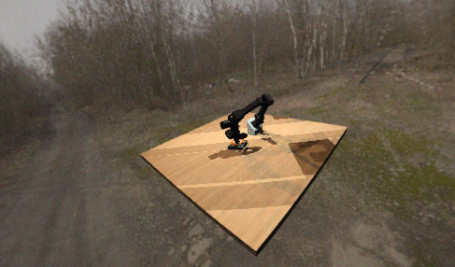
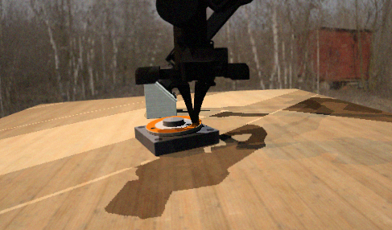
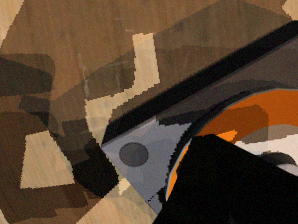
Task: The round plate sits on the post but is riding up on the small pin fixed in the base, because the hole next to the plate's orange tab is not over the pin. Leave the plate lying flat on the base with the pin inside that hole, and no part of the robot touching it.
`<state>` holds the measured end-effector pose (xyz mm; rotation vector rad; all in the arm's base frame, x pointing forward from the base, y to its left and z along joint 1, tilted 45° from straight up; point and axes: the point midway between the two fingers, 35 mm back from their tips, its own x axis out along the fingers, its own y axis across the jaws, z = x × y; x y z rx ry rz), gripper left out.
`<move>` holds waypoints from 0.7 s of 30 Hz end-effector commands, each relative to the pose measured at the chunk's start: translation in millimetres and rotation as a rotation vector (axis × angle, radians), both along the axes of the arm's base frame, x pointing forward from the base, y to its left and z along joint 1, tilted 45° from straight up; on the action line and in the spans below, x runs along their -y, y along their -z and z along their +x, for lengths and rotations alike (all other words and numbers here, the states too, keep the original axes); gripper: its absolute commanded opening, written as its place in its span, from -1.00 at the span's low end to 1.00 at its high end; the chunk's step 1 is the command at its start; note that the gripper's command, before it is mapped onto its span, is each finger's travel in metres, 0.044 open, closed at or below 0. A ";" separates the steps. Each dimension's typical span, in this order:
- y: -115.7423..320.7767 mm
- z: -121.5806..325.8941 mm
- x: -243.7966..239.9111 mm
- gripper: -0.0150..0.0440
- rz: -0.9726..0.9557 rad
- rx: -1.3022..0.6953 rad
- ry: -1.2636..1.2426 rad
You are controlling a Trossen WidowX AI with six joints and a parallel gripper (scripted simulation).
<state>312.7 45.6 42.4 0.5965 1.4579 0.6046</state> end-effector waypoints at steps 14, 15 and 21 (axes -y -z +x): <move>-10.0 -22.2 -9.0 -0.49 0.006 -0.009 0.000; -10.2 -23.4 -9.2 -0.49 0.006 -0.009 0.000; -11.3 -30.9 -10.2 -0.49 0.006 -0.010 0.001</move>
